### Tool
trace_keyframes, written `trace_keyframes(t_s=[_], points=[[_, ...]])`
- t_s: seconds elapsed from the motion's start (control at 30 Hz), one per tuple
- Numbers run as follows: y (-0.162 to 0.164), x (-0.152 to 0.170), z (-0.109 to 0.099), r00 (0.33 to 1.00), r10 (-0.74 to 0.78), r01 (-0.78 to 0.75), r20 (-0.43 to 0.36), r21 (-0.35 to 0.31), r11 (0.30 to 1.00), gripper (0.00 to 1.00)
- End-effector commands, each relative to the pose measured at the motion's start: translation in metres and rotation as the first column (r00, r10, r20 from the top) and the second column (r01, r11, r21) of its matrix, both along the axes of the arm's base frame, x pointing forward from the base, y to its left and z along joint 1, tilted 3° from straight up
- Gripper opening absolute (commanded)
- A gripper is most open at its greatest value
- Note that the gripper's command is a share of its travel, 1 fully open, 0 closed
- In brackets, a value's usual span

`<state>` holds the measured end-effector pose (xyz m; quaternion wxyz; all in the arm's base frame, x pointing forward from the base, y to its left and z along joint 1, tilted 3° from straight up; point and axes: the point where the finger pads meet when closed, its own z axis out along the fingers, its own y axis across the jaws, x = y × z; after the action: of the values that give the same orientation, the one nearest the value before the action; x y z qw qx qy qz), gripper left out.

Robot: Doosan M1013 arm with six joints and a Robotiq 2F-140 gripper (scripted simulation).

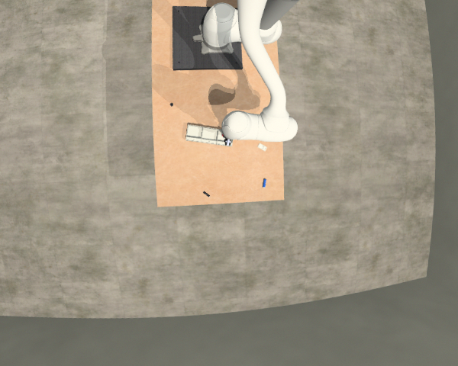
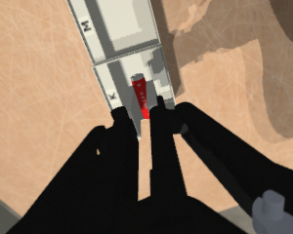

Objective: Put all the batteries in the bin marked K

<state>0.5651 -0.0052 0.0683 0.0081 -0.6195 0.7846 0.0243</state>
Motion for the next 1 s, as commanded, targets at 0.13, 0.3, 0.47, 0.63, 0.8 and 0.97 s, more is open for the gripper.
trace_keyframes(t_s=[0.13, 0.3, 0.47, 0.63, 0.8, 0.97], points=[[0.001, 0.000, -0.011, 1.000, 0.000, 0.000, 0.001, 0.000, 1.000, 0.15], [0.001, 0.000, -0.017, 1.000, 0.000, 0.000, 0.001, 0.000, 1.000, 0.15], [0.001, 0.000, -0.027, 1.000, 0.000, 0.000, 0.001, 0.000, 1.000, 0.15], [0.002, 0.000, -0.037, 1.000, 0.000, 0.000, 0.001, 0.000, 1.000, 0.15], [0.002, 0.000, -0.044, 1.000, 0.000, 0.000, 0.001, 0.000, 1.000, 0.15], [0.002, 0.000, -0.044, 1.000, 0.000, 0.000, 0.001, 0.000, 1.000, 0.15]])
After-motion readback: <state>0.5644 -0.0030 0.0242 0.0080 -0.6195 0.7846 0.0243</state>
